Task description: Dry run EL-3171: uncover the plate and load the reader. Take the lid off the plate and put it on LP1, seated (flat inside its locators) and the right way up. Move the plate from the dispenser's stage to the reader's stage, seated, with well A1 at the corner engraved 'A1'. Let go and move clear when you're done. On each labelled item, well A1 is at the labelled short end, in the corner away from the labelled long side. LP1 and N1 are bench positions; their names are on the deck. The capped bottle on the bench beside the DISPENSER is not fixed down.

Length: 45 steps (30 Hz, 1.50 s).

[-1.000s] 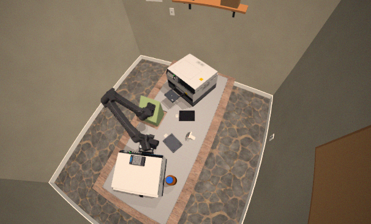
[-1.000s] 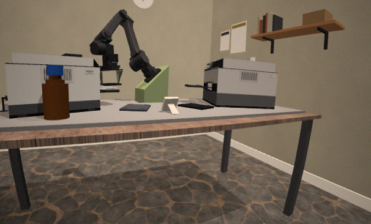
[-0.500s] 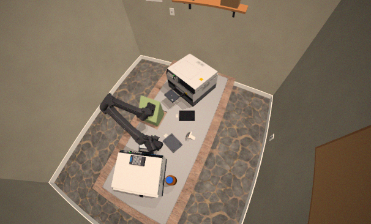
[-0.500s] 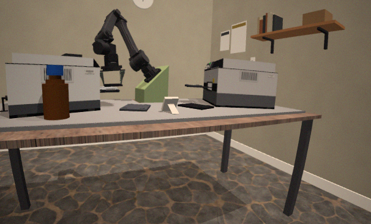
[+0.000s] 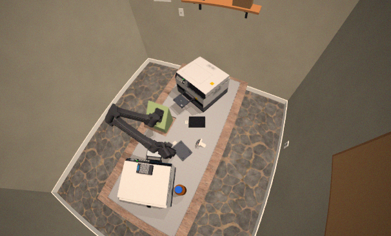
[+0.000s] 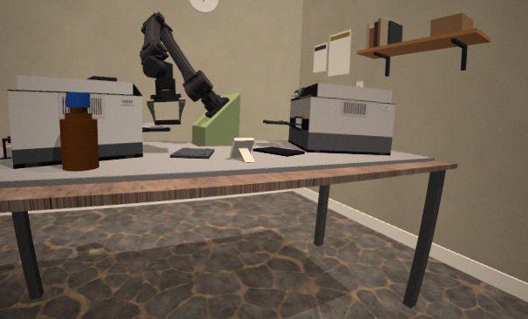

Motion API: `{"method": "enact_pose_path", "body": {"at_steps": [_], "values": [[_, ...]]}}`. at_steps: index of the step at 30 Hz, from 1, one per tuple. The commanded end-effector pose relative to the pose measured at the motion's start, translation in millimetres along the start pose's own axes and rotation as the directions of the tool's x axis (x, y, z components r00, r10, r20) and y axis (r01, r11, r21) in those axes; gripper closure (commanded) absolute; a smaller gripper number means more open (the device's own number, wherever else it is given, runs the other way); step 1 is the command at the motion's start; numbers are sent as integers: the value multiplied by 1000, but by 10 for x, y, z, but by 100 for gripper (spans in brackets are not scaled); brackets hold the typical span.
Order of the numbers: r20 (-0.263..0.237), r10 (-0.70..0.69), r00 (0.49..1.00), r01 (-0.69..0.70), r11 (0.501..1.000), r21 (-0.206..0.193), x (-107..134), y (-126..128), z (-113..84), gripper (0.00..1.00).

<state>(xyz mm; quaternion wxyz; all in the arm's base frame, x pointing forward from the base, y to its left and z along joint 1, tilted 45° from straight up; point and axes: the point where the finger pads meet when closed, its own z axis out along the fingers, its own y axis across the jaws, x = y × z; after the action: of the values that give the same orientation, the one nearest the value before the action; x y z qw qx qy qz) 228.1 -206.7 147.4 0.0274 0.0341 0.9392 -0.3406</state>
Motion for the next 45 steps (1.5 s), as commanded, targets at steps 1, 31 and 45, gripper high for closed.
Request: {"method": "enact_pose_path", "body": {"at_steps": [1,31,45], "values": [[41,85,996,-86,996,19,-214,-99,-102,15],[62,305,950,-308,950,47,-695,492,-84,15],[73,358,931,-362,930,61,-841,815,-62,15]]}}
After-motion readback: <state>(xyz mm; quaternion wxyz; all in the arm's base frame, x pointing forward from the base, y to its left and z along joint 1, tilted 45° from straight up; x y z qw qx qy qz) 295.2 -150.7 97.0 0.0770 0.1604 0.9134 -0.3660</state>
